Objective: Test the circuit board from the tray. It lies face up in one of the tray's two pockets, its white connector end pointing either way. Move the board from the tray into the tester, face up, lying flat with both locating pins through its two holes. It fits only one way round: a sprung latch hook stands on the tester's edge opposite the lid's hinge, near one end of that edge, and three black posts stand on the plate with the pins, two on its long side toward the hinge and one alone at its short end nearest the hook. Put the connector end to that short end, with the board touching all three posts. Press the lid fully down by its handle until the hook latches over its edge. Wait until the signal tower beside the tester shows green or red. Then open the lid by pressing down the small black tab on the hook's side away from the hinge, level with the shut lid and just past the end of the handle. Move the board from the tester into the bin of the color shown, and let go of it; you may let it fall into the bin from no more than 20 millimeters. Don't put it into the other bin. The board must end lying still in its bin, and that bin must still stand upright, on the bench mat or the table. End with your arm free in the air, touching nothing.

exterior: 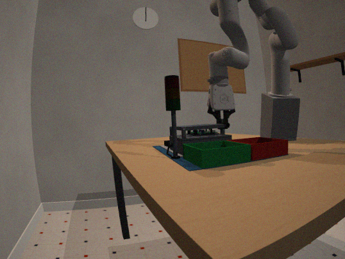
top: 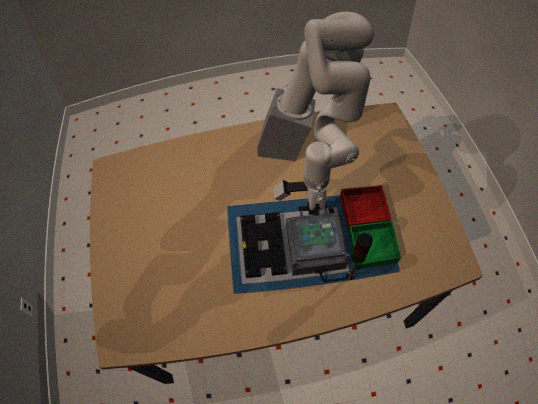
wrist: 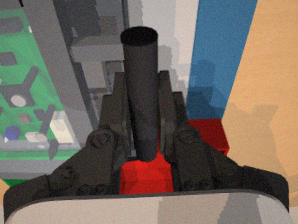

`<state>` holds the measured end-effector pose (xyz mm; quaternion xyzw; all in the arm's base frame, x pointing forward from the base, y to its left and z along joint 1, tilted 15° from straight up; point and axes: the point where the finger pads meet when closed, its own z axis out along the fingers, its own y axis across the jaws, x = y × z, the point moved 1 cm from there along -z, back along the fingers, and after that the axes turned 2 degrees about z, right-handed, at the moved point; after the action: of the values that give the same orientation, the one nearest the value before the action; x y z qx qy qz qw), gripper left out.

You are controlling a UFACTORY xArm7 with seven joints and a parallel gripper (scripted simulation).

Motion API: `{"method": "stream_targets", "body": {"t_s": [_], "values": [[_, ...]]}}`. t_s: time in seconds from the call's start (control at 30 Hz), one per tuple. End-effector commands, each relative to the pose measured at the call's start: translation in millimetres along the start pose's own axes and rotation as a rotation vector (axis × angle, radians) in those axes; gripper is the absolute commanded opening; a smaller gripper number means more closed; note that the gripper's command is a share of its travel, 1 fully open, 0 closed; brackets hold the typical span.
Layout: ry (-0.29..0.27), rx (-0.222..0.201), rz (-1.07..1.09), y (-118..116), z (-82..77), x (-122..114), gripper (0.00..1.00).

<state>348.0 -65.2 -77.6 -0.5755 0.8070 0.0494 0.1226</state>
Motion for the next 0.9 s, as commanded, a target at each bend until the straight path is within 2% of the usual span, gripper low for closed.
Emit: {"method": "stream_targets", "body": {"t_s": [0.0, 0.87], "values": [[0.001, 0.003, 0.0, -1.5, -0.4, 0.1, 0.0], [0.001, 0.003, 0.0, -1.5, 5.3, 0.1, 0.0]]}}
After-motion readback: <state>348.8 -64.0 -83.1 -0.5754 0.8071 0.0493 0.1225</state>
